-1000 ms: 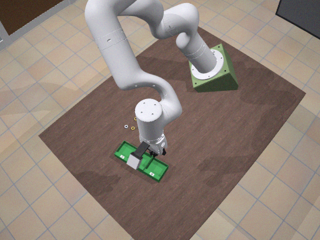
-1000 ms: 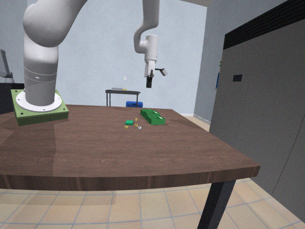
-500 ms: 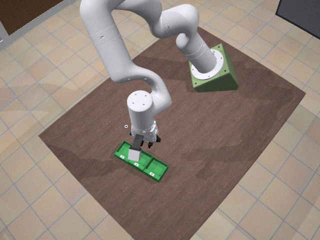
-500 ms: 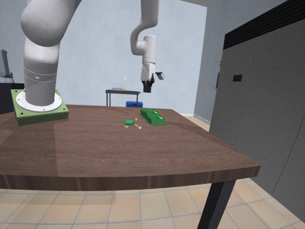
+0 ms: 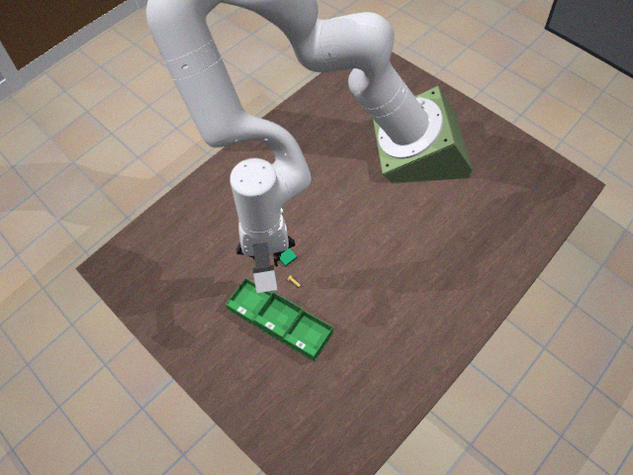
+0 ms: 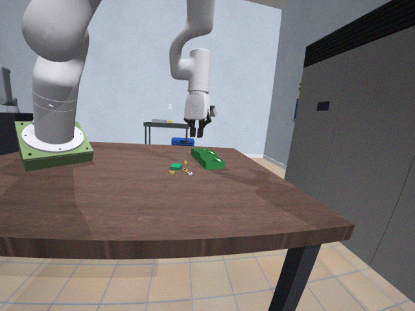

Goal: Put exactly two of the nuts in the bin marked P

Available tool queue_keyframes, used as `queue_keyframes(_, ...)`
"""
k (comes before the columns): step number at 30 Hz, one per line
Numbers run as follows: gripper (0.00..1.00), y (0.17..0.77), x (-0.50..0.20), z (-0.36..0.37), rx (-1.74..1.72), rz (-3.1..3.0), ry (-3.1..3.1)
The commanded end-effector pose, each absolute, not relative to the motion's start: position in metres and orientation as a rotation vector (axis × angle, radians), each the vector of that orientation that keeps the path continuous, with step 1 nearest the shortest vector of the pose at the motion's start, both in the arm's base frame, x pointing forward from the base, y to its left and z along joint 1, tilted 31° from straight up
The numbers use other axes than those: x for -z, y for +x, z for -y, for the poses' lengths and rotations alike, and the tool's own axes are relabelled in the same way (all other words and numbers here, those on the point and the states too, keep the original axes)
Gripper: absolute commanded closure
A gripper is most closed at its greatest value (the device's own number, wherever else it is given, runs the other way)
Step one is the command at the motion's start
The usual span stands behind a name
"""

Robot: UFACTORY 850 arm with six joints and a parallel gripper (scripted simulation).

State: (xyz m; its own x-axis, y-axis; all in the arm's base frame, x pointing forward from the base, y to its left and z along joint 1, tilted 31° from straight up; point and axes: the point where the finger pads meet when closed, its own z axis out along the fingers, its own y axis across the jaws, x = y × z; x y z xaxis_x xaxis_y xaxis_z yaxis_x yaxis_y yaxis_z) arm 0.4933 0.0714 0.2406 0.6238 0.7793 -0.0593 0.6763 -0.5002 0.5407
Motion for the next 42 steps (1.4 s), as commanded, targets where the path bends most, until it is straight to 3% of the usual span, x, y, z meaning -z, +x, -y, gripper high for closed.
queue_keyframes(1,0.70,0.491,-0.237,-0.030,-0.209,-1.320,2.224)
queue_keyframes(15,0.70,0.482,-0.227,0.057,-0.055,-1.715,1.904)
queue_keyframes(42,0.70,0.483,-0.226,0.055,0.156,-2.249,1.307)
